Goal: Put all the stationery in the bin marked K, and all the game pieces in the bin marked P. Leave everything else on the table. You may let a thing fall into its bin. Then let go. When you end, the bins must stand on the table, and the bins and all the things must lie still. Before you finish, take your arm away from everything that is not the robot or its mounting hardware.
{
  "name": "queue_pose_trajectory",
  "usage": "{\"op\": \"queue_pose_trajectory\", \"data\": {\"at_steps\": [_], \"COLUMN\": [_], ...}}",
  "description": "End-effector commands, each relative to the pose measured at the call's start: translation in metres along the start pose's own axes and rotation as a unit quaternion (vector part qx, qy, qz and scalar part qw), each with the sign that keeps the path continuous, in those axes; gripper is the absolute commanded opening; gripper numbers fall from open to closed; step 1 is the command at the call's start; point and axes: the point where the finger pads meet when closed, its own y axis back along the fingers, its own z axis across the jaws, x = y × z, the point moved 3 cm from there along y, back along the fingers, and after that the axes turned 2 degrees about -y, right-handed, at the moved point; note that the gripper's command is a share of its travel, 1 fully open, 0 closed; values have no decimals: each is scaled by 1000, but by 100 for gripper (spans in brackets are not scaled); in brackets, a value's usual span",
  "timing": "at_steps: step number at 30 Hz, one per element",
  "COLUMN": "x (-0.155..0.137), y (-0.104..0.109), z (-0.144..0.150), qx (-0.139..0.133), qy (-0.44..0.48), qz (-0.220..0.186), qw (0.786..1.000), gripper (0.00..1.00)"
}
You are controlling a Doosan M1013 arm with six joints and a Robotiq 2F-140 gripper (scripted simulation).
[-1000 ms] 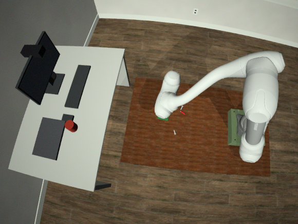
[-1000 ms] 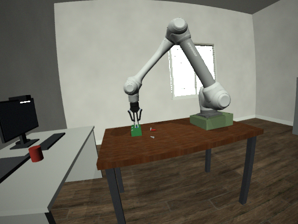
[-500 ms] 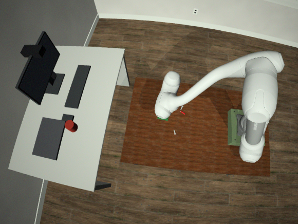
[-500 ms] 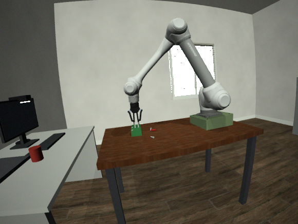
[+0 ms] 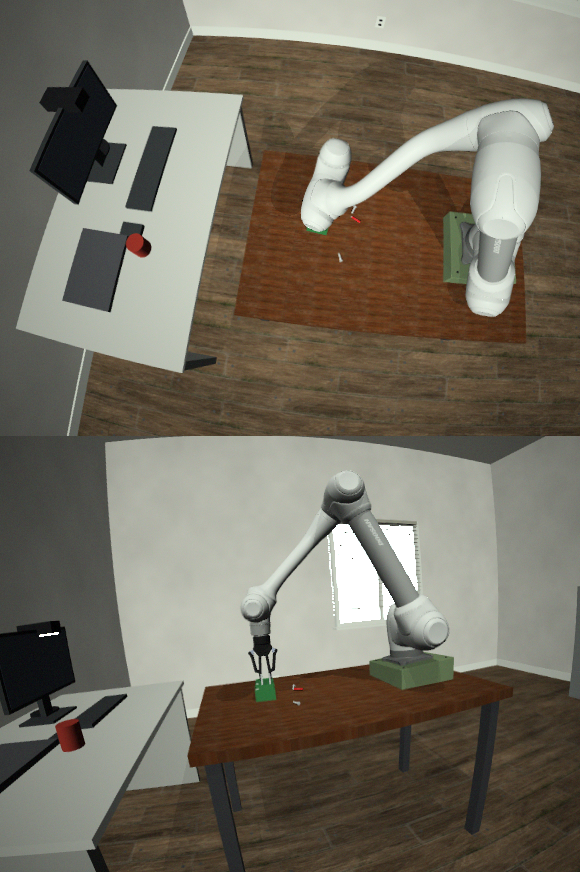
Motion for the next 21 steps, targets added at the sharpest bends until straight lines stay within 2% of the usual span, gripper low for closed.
{"op": "queue_pose_trajectory", "data": {"at_steps": [1, 21], "x": [0, 0], "y": [0, 24], "z": [0, 0], "qx": [0, 0], "qy": [0, 0], "qz": [0, 0], "qw": [1000, 1000], "gripper": [19, 19]}}
